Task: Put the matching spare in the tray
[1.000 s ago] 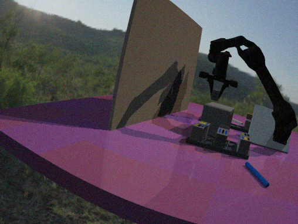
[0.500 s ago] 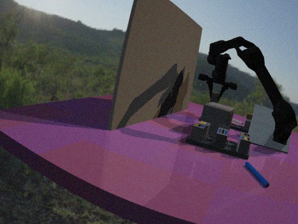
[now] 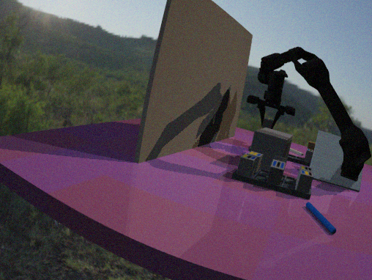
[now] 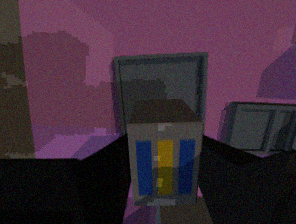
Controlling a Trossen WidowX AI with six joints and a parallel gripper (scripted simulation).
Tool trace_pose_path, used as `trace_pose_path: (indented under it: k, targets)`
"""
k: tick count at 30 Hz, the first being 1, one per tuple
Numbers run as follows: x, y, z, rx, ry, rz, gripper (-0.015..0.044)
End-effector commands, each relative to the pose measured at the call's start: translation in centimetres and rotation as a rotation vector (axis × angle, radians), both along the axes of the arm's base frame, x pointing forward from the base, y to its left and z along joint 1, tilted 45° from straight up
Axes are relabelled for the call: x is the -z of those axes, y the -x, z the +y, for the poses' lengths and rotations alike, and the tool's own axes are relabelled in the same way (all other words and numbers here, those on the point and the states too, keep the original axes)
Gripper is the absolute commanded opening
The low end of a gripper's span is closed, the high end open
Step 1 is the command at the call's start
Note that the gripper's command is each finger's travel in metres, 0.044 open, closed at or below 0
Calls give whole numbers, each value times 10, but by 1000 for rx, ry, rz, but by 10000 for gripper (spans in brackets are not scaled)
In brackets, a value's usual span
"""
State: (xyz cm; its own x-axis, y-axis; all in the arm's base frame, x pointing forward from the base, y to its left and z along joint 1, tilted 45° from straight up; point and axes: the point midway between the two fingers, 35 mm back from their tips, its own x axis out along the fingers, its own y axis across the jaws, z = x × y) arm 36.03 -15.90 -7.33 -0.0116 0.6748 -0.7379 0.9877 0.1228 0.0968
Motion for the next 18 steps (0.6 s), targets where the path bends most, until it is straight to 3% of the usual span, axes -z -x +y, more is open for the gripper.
trace_pose_path:
  k: [1,18]
  targets:
    - [3,1,5,0,-8,7,0]
    - [13,2,14,-3,-11,9,0]
